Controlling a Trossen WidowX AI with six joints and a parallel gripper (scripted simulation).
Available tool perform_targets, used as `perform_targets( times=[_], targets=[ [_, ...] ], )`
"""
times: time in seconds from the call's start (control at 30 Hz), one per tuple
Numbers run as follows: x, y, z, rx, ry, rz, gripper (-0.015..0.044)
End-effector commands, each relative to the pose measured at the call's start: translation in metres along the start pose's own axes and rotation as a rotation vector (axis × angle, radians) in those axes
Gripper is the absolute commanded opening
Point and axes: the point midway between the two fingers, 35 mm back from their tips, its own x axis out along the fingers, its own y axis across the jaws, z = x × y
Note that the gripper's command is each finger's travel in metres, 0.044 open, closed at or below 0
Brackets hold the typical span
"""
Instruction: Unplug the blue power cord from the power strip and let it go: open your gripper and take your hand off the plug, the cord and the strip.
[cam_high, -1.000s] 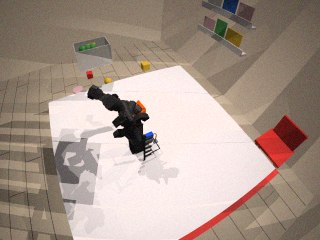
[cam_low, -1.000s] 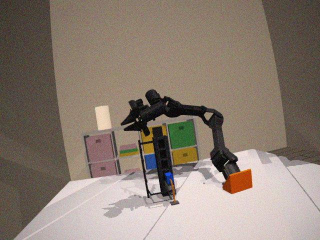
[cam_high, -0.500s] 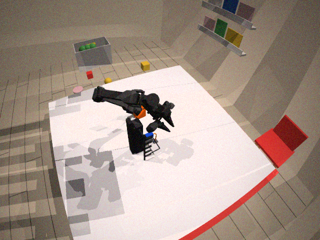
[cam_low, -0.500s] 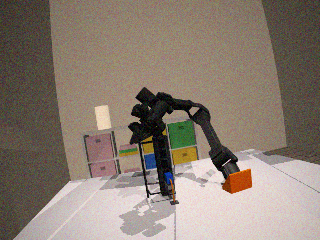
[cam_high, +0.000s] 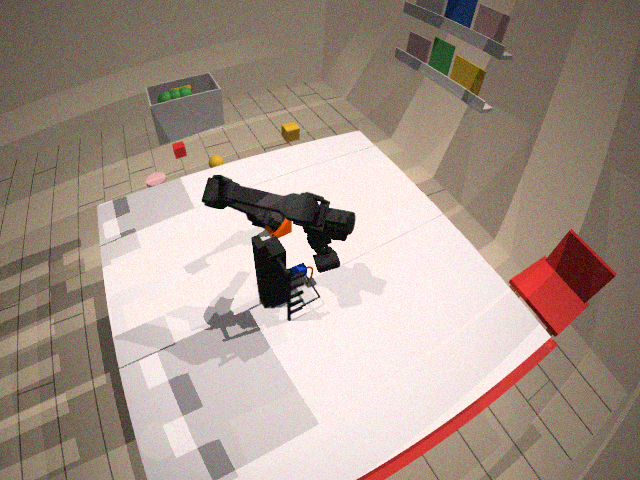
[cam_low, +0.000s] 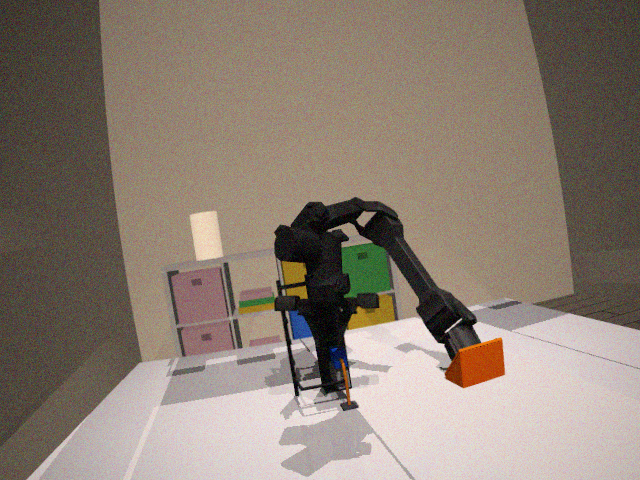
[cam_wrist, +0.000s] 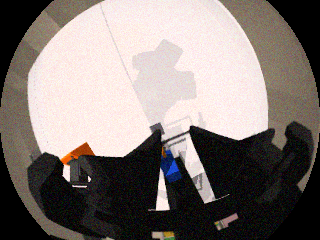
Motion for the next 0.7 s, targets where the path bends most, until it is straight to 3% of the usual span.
perform_targets(
  times=[0.0,0.67],
  targets=[
    [0.0119,0.0185,-0.0229,-0.267,0.180,0.128,0.0160],
    [0.0104,0.0151,-0.0316,-0.267,0.180,0.129,0.0160]
  ],
)
